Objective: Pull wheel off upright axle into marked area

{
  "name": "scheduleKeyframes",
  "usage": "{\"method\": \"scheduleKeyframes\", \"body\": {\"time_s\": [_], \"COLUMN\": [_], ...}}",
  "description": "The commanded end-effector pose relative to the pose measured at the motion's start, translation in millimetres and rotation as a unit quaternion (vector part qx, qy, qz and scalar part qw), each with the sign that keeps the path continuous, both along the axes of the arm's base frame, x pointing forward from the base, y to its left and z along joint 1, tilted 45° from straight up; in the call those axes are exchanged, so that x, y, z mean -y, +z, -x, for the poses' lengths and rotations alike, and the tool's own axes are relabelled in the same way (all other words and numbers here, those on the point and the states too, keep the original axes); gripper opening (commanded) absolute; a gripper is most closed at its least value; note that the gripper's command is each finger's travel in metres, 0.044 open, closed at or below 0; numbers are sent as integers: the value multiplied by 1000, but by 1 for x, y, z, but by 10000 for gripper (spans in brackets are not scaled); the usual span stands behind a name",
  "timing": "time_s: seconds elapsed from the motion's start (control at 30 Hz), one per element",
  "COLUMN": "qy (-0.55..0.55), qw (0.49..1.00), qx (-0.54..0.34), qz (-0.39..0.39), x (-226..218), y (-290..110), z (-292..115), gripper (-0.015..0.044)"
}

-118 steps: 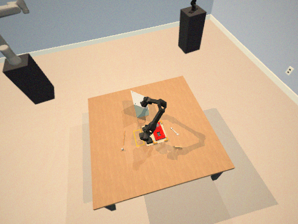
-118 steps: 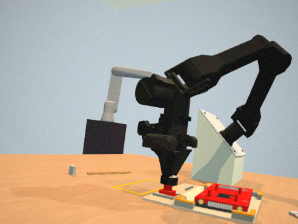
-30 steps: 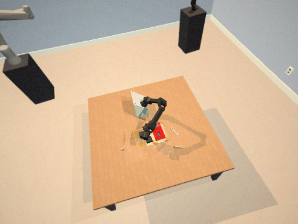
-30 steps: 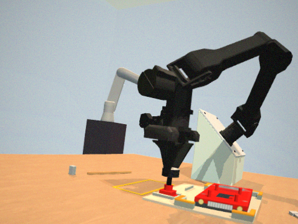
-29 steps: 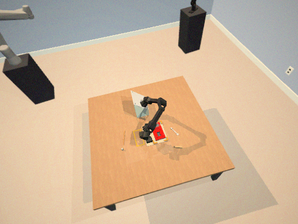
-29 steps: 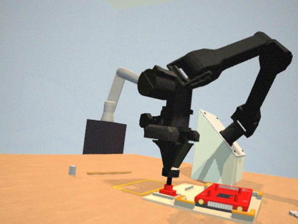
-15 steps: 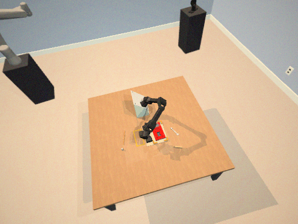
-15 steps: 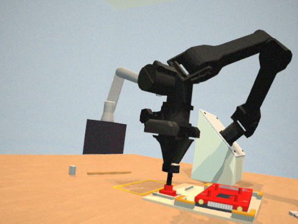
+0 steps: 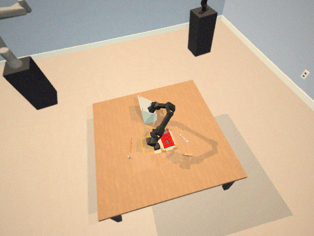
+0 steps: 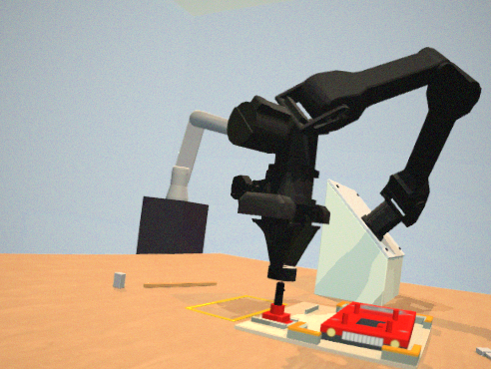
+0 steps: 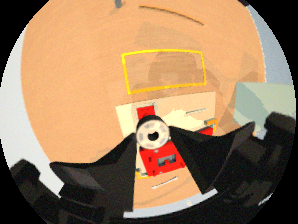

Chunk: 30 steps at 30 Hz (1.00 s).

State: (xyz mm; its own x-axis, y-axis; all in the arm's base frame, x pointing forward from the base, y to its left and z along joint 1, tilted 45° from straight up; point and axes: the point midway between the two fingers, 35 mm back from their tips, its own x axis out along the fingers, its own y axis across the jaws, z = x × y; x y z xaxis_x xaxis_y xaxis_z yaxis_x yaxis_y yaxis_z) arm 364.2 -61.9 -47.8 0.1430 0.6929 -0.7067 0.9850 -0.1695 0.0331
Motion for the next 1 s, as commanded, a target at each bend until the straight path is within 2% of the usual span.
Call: {"method": "scheduleKeyframes", "body": {"time_s": [0.0,0.97], "qy": [1,0], "qw": [1000,1000], "qx": [3,3], "qz": [1,0], "x": [2,9], "y": [2,9], "z": [-1,0], "gripper": [0,0]}}
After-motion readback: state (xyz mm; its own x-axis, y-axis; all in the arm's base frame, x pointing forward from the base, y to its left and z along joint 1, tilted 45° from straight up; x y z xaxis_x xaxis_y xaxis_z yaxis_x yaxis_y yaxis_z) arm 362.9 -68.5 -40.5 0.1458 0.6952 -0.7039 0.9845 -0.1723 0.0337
